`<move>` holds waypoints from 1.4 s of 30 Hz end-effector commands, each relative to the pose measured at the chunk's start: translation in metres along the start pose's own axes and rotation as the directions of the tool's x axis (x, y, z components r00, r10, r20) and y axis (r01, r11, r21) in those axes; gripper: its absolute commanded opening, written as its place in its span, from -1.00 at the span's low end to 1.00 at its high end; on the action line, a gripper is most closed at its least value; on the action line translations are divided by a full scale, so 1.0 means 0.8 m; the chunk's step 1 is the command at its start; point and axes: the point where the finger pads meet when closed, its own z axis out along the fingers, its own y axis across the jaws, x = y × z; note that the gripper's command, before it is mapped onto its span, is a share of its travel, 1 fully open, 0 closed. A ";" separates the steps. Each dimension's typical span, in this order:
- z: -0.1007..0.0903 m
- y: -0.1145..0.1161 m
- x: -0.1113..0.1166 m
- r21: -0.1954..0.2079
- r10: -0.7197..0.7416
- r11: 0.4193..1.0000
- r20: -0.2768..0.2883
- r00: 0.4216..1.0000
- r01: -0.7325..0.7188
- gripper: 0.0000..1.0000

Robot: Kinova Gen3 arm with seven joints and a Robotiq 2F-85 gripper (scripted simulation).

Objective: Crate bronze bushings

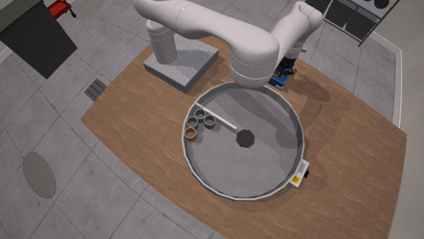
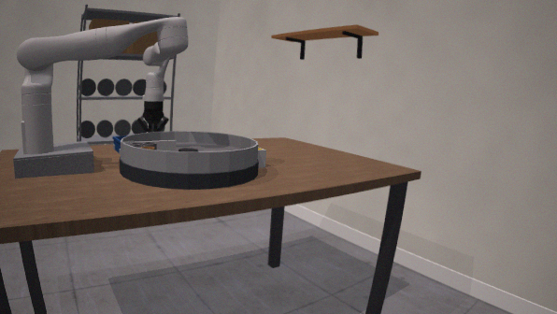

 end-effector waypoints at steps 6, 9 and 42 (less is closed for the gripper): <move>0.001 0.001 0.000 -0.004 0.008 1.000 -0.003 1.000 -0.008 -1.00; -0.001 0.001 0.000 -0.002 0.002 1.000 -0.001 1.000 -0.002 -1.00; -0.001 0.000 0.000 -0.002 -0.001 1.000 -0.001 1.000 0.001 -0.61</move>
